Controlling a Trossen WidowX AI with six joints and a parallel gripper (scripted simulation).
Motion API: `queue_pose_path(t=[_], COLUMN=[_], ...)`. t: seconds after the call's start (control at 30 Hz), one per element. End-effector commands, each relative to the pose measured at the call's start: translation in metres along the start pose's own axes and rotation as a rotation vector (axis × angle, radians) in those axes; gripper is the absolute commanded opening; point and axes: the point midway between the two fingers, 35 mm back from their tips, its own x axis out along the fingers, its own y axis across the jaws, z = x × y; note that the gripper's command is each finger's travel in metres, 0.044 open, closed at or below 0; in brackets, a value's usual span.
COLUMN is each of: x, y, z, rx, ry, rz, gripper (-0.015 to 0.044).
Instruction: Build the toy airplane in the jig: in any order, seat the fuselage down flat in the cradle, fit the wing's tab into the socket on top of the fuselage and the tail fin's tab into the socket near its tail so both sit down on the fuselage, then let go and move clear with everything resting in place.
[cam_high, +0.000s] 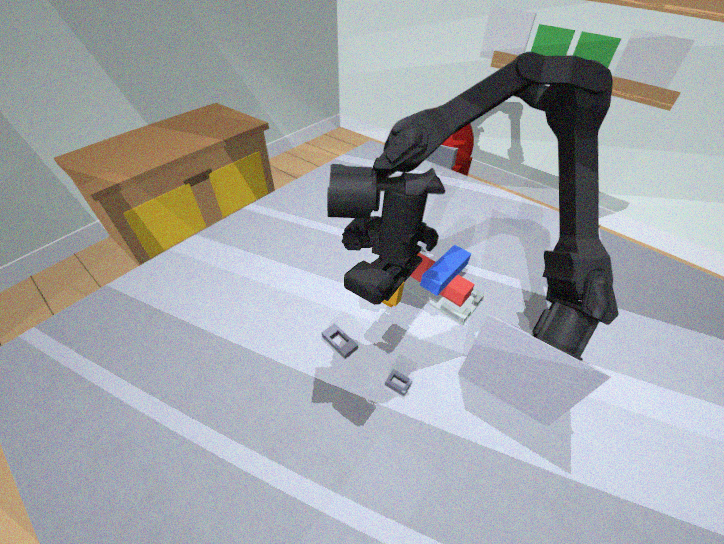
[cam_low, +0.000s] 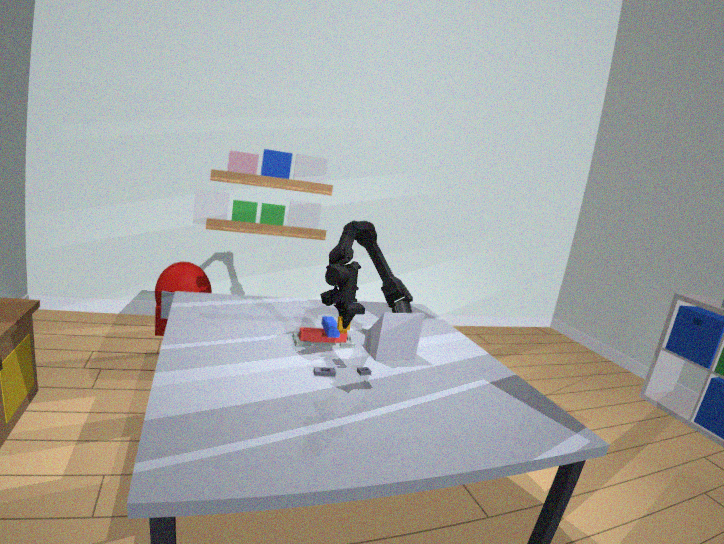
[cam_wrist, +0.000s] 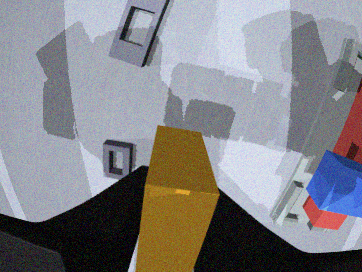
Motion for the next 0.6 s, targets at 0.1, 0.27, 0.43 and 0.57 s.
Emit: queue_pose_path(t=[0.1, 0.27, 0.43, 0.57], x=[-0.002, -0.001, 0.0, 0.001], y=[-0.014, -0.026, -0.038, -0.048], z=[0.013, 0.02, 0.027, 0.032], rx=[0.011, 0.017, 0.023, 0.029], ry=[-0.02, -0.024, -0.027, -0.03], rz=[0.008, 0.008, 0.007, 0.005], gripper=[0.0, 0.0, 0.0, 0.0])
